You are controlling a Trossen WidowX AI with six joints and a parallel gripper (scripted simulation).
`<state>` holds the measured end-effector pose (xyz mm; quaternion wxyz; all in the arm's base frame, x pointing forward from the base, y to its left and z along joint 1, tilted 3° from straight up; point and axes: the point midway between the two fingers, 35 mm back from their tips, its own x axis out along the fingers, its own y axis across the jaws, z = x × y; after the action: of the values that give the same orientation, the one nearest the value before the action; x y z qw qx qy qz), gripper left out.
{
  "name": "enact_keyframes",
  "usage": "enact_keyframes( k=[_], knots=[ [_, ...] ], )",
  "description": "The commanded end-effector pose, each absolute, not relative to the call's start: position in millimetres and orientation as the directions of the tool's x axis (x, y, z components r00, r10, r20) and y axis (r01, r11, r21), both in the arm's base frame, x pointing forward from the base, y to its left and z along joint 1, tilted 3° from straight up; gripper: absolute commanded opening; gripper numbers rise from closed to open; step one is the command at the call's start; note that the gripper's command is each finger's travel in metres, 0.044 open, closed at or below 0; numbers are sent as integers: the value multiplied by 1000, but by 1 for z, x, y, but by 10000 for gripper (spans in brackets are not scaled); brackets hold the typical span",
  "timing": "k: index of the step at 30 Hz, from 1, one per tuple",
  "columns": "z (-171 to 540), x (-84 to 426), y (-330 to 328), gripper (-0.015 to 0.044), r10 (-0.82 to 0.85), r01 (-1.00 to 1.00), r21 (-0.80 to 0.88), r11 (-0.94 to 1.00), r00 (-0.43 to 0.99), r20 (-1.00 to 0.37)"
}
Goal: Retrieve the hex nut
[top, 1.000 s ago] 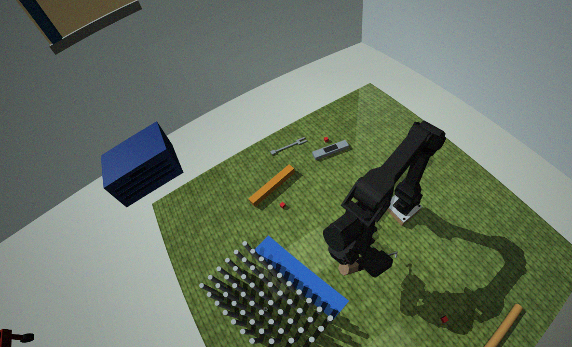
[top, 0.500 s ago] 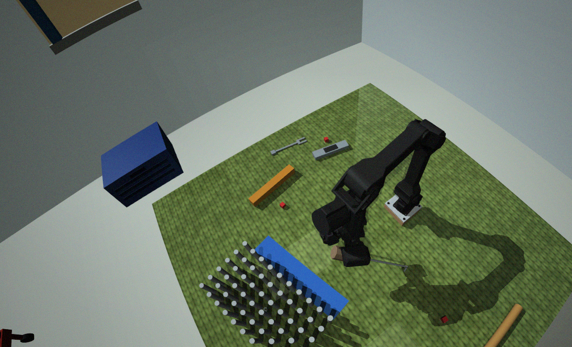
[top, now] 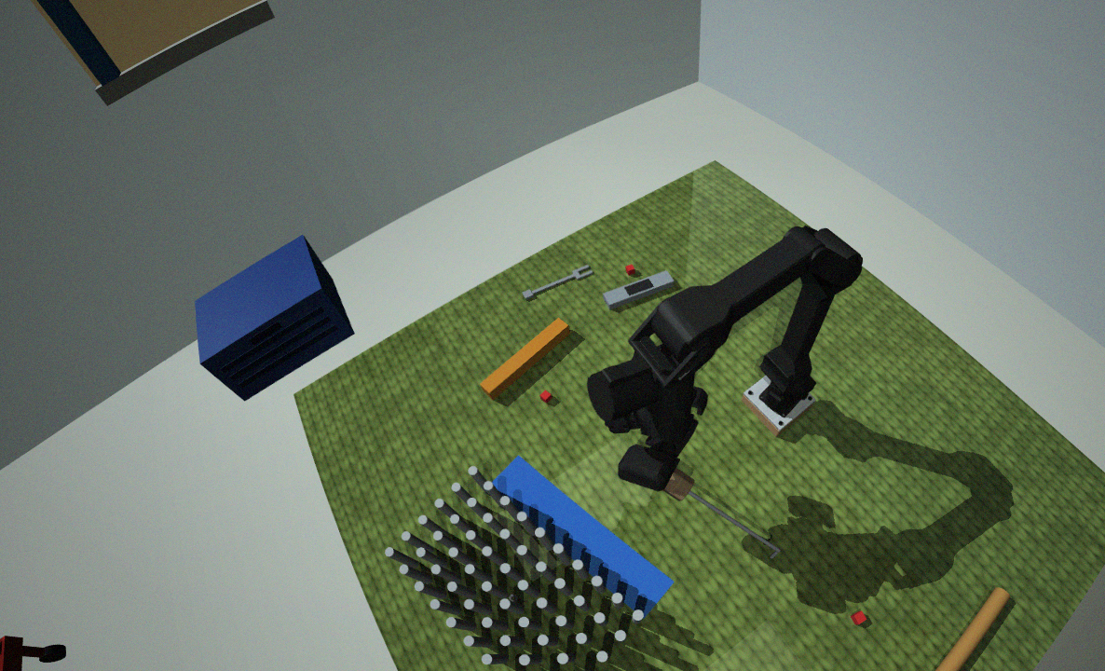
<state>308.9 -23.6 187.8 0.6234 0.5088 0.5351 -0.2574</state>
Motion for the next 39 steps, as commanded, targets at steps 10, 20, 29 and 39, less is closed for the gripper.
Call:
enact_keyframes(
  k=[10, 20, 29, 39],
  knots=[
    [194, 297, -47, 0, 236, 948, 301, -100, 317, -919],
    [196, 287, -65, 0, 239, 883, 205, -421, 326, -915],
    [197, 278, -80, 0, 243, 738, 93, -669, 335, -910],
    [199, 267, -95, 0, 247, 496, -46, -867, 348, -904]
  ],
)
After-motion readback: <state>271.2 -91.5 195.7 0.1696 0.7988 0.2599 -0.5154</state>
